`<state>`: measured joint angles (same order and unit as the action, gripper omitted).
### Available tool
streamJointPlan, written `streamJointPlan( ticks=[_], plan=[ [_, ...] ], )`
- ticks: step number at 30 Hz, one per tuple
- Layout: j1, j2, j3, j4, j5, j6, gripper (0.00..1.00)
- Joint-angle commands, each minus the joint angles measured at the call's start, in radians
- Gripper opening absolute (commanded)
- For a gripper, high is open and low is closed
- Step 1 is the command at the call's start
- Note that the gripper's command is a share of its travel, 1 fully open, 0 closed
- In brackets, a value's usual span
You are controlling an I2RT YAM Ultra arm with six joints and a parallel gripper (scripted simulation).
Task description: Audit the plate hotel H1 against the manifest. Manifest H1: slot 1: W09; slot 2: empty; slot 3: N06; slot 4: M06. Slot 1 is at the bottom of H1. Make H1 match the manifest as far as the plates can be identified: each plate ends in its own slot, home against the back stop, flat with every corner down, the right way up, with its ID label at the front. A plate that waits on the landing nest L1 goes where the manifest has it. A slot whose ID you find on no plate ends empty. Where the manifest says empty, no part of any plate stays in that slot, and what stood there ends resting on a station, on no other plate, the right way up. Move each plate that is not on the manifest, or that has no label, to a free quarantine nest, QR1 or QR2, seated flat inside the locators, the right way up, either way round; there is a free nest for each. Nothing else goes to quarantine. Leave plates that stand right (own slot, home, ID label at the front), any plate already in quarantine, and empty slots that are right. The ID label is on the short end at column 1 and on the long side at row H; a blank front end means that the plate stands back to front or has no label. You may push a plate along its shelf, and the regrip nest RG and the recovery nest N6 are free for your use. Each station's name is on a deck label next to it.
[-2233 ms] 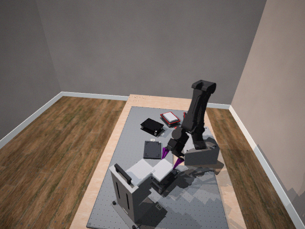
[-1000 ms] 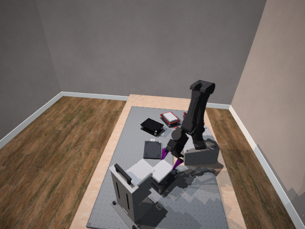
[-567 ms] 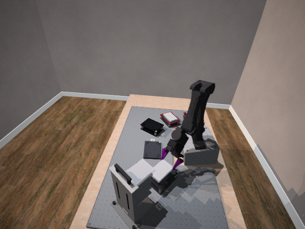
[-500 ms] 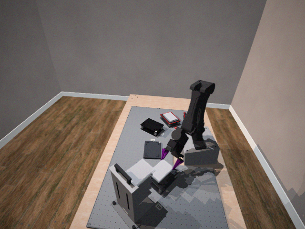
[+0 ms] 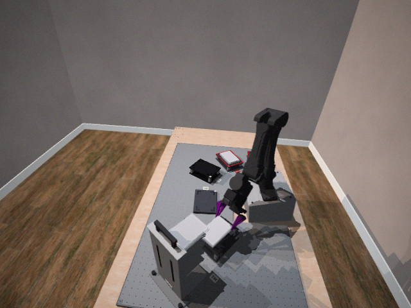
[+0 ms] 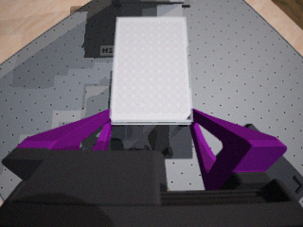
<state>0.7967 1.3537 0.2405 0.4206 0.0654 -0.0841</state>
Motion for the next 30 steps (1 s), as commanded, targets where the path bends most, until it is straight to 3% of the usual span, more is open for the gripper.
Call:
streamJointPlan(
  ticks=[1,30],
  plan=[
    [0.001,0.004,0.023,0.021,0.0,-0.001,0.86],
    [0.003,0.099,0.117,0.022,0.002,0.0,0.86]
  ],
)
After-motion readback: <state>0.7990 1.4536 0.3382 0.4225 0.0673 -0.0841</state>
